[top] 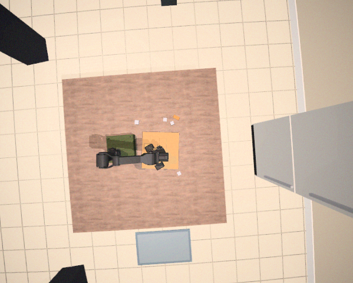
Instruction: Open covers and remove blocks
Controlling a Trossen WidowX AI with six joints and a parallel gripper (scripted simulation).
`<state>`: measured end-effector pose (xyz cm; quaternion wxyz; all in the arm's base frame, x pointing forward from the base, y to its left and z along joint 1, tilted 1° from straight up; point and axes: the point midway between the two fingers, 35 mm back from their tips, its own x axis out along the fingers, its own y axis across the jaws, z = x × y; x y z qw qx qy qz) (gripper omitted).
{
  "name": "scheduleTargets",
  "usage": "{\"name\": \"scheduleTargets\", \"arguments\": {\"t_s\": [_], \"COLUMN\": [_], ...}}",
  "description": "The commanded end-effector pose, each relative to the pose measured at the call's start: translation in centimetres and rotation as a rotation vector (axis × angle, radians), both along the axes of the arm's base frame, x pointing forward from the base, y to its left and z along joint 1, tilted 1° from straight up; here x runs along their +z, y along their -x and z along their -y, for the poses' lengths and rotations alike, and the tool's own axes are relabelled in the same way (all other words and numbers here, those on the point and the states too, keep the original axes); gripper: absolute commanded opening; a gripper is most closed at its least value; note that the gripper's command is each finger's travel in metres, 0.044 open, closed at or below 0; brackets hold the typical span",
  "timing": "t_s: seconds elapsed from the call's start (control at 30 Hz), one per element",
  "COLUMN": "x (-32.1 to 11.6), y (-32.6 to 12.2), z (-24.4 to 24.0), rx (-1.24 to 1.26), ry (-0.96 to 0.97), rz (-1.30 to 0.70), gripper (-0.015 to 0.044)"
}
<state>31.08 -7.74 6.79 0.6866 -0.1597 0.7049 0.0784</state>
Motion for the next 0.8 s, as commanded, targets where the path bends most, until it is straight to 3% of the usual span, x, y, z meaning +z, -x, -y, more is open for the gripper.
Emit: {"name": "scheduleTargets", "arguments": {"t_s": [0.0, 0.17, 0.77], "x": [-0.3, -0.3, -0.3], "y": [-0.5, -0.7, -0.8], "z": [2.1, 4.6, 4.7], "rx": [-0.249, -0.532, -0.543], "ry": [-0.049, -0.097, -0.099], "rz": [0.029, 0.067, 0.068], "gripper": [0.0, 0.0, 0.0]}}
